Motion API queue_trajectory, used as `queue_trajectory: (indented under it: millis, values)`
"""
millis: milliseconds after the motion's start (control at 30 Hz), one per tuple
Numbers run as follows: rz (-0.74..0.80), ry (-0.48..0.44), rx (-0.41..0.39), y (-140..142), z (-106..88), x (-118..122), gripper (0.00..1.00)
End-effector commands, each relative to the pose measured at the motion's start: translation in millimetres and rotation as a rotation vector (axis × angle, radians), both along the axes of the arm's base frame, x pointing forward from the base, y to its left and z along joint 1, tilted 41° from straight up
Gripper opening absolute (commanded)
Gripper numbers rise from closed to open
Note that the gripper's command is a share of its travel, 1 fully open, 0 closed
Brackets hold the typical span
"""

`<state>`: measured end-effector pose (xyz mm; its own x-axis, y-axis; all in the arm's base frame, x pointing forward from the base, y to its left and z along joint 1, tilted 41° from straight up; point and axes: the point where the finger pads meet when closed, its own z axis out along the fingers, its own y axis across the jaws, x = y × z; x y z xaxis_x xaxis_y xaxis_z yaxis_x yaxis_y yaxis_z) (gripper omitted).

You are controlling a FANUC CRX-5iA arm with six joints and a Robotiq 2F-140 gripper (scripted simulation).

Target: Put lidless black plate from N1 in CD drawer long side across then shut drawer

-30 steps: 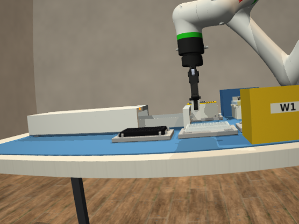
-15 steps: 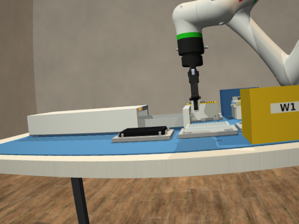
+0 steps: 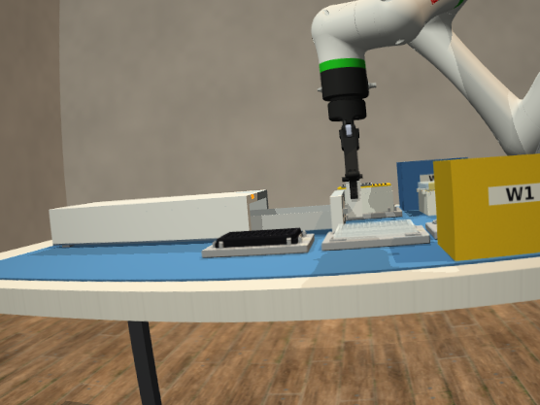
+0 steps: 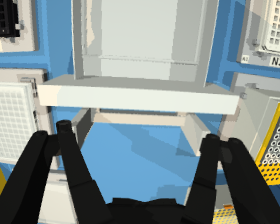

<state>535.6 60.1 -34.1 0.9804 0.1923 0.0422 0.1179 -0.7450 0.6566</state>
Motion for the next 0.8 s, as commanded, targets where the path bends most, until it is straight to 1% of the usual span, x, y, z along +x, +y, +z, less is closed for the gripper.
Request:
queue_trajectory:
  millis: [0, 300, 767]
  values:
    - [0.0, 0.0, 0.0, 0, 0.1, 0, 0.0]
    - [0.0, 0.0, 0.0, 0, 0.1, 0, 0.0]
    - [0.0, 0.0, 0.0, -2, -0.5, -13, 0.0]
